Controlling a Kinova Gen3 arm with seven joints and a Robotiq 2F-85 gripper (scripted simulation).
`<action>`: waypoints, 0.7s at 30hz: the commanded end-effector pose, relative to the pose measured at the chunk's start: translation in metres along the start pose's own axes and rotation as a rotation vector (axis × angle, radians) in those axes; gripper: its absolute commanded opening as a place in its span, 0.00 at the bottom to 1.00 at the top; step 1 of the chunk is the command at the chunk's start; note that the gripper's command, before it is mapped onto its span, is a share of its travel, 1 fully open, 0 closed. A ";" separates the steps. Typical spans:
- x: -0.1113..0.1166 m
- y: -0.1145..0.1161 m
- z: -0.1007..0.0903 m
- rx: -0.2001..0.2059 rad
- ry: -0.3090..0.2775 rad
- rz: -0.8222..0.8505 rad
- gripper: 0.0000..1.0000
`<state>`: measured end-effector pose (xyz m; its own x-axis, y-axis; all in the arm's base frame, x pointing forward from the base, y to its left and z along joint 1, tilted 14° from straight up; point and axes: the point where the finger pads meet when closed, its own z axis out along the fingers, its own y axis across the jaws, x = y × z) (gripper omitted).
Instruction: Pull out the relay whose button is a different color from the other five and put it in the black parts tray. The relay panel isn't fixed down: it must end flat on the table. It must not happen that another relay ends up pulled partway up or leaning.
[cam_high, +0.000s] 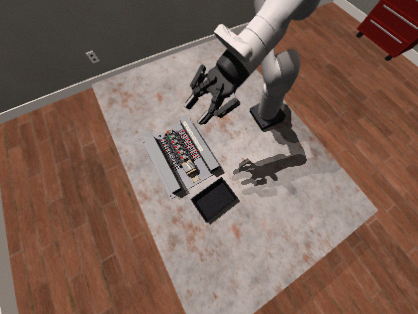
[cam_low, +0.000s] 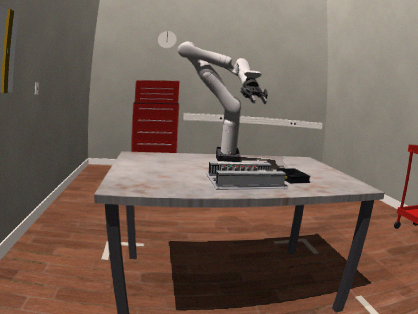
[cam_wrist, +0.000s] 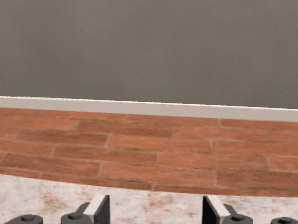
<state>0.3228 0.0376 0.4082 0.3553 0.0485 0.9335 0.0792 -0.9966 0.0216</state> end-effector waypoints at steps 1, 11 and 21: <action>0.000 0.000 0.000 0.000 0.001 0.000 0.61; 0.000 0.000 0.000 -0.001 0.000 0.001 0.61; 0.000 0.000 0.000 -0.007 -0.007 0.007 0.61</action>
<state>0.3226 0.0375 0.4077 0.3612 0.0439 0.9314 0.0725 -0.9972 0.0189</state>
